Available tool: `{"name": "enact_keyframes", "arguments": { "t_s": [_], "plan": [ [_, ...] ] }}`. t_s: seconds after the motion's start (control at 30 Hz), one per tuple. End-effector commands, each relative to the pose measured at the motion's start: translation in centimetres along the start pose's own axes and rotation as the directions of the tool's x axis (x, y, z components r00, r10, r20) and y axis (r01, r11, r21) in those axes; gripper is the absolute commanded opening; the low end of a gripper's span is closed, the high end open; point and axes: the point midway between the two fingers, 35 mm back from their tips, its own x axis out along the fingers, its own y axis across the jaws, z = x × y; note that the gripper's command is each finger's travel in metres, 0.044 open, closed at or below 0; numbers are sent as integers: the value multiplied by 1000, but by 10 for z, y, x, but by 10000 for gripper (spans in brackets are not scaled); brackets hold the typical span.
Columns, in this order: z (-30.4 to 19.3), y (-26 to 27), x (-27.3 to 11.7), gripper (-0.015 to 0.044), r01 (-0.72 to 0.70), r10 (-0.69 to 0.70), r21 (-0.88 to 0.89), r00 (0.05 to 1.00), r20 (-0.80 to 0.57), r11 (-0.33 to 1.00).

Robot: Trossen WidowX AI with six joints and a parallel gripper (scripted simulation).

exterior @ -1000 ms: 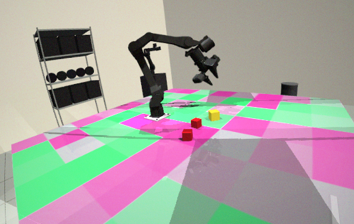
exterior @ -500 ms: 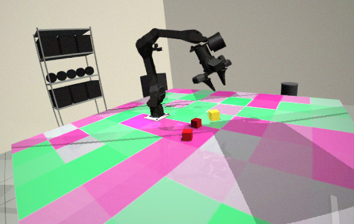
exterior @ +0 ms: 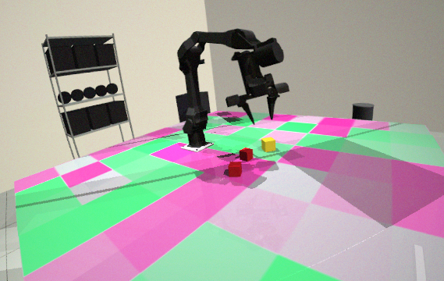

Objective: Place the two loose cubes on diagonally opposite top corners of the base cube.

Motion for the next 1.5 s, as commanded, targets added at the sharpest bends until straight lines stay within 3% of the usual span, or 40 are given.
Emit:
{"name": "enact_keyframes", "arguments": {
  "t_s": [0.0, 0.33, 0.47, 0.77, 1.47],
  "plan": [
    [24, -23, 0, 265, 57, -56, 60, 998, -12, 997],
    [73, -94, -6, 265, 178, -165, 222, 983, -77, 959],
    [74, -96, -2, 265, 180, -167, 225, 983, -78, 958],
    [69, -105, 54, 265, 180, -167, 225, 983, -78, 958],
    [67, -110, 83, 265, 180, -167, 225, 983, -78, 958]
  ]
}}
